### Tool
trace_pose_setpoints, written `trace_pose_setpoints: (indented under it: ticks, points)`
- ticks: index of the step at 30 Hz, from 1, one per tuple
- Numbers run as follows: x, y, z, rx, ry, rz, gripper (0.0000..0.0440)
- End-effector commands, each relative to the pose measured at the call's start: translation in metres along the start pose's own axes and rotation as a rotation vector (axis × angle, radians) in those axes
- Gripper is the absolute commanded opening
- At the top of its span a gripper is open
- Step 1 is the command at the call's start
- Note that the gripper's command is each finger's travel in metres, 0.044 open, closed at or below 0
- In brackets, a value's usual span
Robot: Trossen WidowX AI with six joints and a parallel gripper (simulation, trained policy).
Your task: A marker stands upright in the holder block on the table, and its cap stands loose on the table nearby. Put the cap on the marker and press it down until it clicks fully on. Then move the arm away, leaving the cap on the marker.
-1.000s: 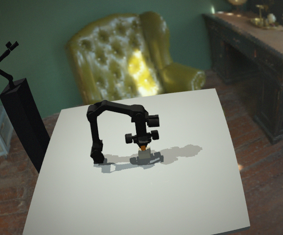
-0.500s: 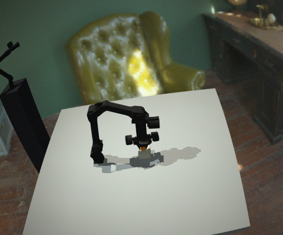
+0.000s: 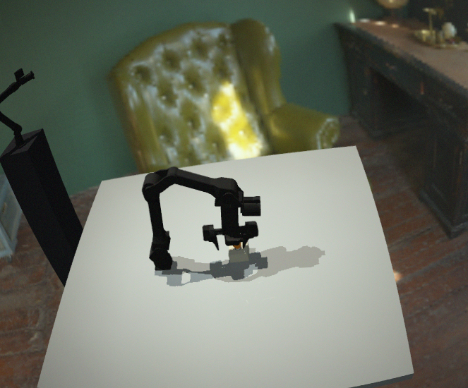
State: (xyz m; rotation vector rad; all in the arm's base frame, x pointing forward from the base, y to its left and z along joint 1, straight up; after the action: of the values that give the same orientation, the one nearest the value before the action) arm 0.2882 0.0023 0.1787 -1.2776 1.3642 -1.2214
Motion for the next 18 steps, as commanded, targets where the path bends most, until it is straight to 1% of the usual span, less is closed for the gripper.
trace_pose_setpoints:
  ticks: [1, 6, 12, 18]
  points:
    - [0.0, -0.007, -0.002, 0.041, 0.006, 0.007, 0.044]
    - [0.0, -0.02, -0.004, 0.089, 0.015, 0.008, 0.044]
    - [0.001, -0.046, -0.008, 0.143, 0.02, 0.009, 0.044]
    - [0.003, -0.059, -0.014, 0.177, 0.025, 0.011, 0.044]
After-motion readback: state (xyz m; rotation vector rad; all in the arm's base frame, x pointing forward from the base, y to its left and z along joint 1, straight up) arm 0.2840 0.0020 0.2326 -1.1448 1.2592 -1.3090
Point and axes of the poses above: the point midway between the two fingers, 35 mm back from their tips, its own y axis out along the fingers, its own z axis across the jaws, x = y × z, the point moved 9 cm from there along -y, back along the fingers, and after that the axes turned 13 degrees about y, right-handed, at the moved point
